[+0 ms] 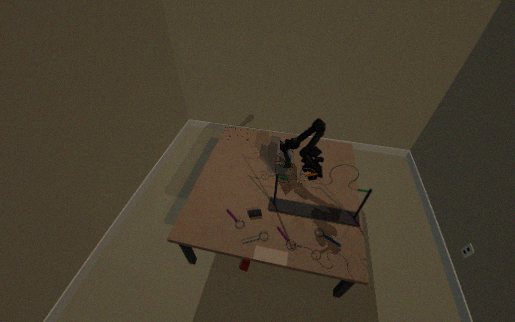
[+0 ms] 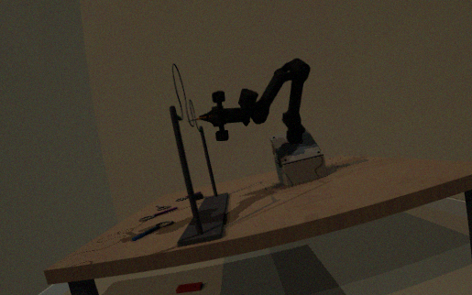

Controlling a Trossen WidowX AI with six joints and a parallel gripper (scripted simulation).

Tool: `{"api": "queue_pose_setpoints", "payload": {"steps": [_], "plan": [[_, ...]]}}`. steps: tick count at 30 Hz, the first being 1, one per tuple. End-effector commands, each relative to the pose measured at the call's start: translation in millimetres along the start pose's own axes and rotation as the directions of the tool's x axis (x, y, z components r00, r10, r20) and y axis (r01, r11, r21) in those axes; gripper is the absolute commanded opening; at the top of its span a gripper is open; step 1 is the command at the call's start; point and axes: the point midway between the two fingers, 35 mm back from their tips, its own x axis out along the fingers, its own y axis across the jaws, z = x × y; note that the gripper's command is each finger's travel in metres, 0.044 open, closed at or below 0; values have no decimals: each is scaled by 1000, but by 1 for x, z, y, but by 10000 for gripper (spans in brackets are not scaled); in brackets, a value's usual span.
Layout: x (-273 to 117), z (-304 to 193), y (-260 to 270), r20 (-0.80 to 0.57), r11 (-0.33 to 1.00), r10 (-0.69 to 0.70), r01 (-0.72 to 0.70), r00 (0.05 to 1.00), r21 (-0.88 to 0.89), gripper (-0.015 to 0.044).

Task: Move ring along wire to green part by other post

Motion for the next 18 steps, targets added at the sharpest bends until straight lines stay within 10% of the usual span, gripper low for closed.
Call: {"api": "queue_pose_setpoints", "payload": {"steps": [1,18], "plan": [[-3,3,-15,-2,998,-44,44,999,-53,-150],[-9,6,-42,-11,970,-132,126,991,-206,-150]]}}
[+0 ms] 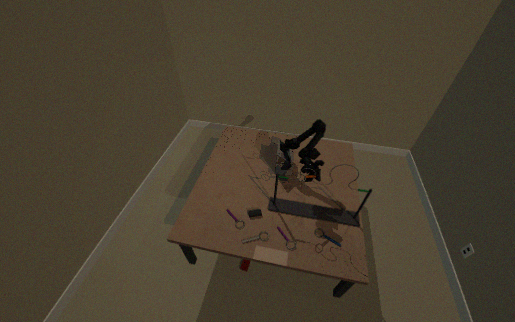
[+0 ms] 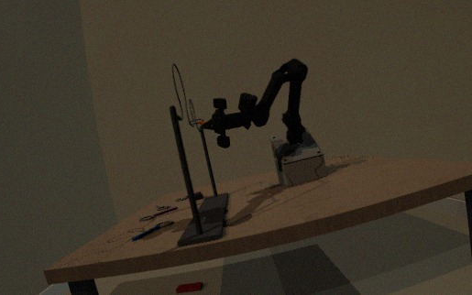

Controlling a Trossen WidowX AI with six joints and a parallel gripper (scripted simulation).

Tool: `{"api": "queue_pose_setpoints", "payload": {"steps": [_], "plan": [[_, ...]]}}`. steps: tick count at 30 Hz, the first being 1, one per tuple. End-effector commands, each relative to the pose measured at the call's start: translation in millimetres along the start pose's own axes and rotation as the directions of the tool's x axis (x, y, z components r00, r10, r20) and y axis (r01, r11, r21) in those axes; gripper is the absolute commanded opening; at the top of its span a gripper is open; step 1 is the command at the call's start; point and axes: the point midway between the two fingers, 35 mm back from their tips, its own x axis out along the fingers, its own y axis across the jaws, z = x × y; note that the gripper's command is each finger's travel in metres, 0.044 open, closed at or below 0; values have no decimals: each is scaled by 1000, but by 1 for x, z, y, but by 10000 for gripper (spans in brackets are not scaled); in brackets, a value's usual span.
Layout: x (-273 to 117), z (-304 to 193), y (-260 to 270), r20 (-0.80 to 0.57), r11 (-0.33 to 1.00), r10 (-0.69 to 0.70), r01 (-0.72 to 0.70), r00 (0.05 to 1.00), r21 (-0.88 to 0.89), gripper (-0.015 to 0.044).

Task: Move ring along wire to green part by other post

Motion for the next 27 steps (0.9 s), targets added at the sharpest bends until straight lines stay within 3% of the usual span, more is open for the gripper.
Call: {"api": "queue_pose_setpoints", "payload": {"steps": [1,27], "plan": [[-2,2,-13,-1,999,-39,39,999,-37,-150],[-6,14,-70,74,911,-188,202,979,-359,-150]]}}
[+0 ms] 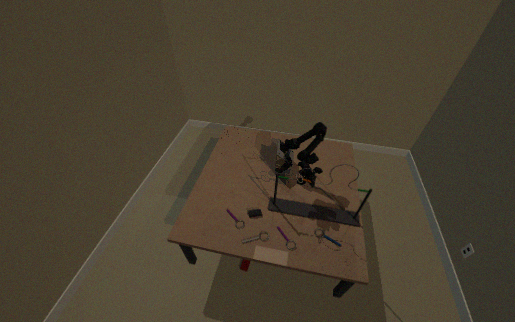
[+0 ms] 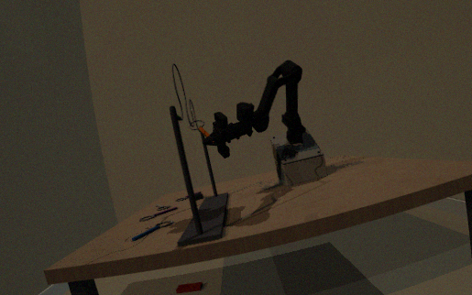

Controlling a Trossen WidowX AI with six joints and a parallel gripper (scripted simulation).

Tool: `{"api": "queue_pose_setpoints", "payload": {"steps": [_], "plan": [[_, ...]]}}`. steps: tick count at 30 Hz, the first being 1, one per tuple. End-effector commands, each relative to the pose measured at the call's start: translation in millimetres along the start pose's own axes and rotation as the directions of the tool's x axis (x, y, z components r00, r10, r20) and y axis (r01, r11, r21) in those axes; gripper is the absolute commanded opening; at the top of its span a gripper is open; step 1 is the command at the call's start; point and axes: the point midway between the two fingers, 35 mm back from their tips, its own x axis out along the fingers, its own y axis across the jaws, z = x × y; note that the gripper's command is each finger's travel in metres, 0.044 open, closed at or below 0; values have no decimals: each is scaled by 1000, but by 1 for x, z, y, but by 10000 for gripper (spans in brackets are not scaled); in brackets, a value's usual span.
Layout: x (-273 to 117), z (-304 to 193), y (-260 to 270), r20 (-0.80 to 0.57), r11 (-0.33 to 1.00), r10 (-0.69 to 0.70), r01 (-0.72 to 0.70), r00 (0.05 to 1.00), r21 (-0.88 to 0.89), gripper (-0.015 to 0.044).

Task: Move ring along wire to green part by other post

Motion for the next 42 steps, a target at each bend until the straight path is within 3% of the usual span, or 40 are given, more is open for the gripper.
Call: {"api": "queue_pose_setpoints", "payload": {"steps": [1,42], "plan": [[-2,0,-14,-7,998,-36,36,999,-45,-150],[-19,16,-77,-14,893,-210,186,978,-411,-150]]}}
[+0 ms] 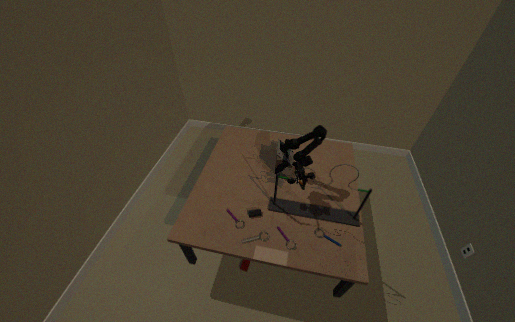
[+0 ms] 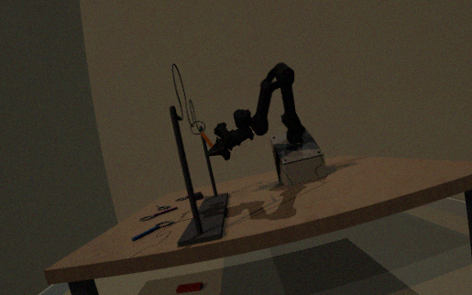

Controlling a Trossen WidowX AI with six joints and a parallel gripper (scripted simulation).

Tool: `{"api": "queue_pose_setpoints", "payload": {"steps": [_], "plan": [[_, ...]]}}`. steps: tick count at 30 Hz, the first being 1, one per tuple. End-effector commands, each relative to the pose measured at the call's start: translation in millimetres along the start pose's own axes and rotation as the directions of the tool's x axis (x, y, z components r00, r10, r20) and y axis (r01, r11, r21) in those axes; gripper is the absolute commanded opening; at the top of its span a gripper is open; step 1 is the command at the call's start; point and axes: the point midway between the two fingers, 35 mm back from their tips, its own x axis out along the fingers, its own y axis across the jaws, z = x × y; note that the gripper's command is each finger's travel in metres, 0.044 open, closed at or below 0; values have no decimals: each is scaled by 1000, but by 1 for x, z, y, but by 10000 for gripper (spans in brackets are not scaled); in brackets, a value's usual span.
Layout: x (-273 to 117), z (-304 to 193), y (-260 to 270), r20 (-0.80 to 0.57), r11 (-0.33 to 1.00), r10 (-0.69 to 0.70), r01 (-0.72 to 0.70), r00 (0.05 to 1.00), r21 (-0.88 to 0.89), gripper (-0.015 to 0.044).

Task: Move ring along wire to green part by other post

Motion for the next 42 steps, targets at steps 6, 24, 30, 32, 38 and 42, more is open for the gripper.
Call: {"api": "queue_pose_setpoints", "payload": {"steps": [6,24,30,32,38,42], "plan": [[-3,-2,-20,-17,996,-52,50,999,-80,-150],[-10,3,-48,-25,966,-122,113,992,-231,-150],[-12,6,-58,-25,952,-143,131,989,-276,-150],[-13,7,-61,-25,947,-150,137,988,-291,-150],[-16,11,-70,-23,933,-167,151,986,-327,-150],[-18,13,-76,-23,926,-176,157,984,-344,-150]]}}
